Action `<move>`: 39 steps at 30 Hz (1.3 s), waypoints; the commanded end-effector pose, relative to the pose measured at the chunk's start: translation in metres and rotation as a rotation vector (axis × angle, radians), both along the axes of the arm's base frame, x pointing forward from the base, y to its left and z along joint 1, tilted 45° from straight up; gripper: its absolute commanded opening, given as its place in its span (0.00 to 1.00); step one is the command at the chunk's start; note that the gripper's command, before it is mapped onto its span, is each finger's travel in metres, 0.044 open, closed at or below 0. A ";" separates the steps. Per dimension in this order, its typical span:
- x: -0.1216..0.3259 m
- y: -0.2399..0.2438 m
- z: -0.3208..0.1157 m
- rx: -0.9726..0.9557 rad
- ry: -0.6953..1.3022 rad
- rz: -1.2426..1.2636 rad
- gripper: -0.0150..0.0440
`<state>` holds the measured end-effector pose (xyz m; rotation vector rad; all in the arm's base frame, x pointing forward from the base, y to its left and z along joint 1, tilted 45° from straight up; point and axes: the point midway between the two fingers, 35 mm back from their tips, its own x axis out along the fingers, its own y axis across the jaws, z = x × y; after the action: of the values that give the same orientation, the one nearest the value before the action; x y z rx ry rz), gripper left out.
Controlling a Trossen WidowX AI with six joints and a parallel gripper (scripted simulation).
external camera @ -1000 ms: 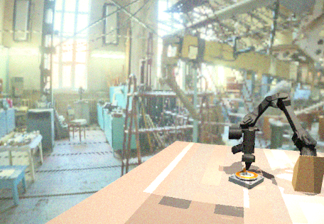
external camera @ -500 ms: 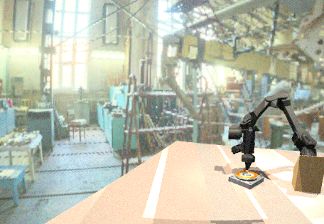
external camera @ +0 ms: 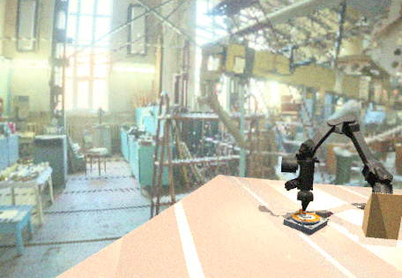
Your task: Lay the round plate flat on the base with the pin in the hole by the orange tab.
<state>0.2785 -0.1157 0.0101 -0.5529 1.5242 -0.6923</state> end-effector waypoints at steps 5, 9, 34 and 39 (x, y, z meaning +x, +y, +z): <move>0.013 0.002 -0.001 -0.001 -0.016 -0.002 0.25; 0.016 0.003 -0.002 -0.001 -0.016 -0.002 0.25; 0.034 0.015 -0.015 0.000 -0.017 -0.002 0.25; 0.037 0.019 -0.017 0.000 -0.017 -0.002 0.25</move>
<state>0.3123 -0.1000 -0.0042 -0.5493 1.5068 -0.7009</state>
